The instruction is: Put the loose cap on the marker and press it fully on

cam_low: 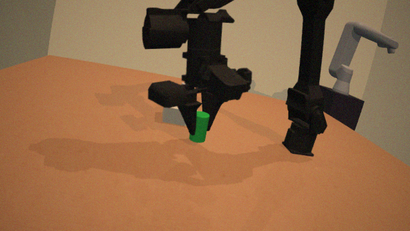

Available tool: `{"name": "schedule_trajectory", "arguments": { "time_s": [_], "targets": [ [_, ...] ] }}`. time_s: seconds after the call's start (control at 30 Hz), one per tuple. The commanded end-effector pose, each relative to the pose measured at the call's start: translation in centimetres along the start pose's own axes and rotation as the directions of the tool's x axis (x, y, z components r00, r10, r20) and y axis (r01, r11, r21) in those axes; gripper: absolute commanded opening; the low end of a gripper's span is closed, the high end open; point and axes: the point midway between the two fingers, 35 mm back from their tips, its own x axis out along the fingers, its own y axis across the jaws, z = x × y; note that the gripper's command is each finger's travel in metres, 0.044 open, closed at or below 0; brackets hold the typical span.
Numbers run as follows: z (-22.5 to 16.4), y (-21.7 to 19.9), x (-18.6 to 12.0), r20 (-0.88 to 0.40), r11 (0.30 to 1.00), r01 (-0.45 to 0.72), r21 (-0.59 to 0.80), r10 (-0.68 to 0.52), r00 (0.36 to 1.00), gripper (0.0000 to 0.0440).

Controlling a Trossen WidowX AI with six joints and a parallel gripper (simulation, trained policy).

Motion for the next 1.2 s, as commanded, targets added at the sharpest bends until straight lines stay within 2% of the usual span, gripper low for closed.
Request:
{"name": "schedule_trajectory", "arguments": {
  "time_s": [0.0,0.57,1.17],
  "targets": [
    [-0.5,-0.2,-1.6,-0.023,0.999,0.041,-0.007,-0.041,0.999,0.014],
    [-4.0,0.7,-7.3,-0.046,0.99,0.139,0.028,-0.138,0.989,0.013],
    [-8.9,4.0,-9.6,-0.032,0.982,0.145,0.123,-0.142,0.989,0.0104]
  ]
}}
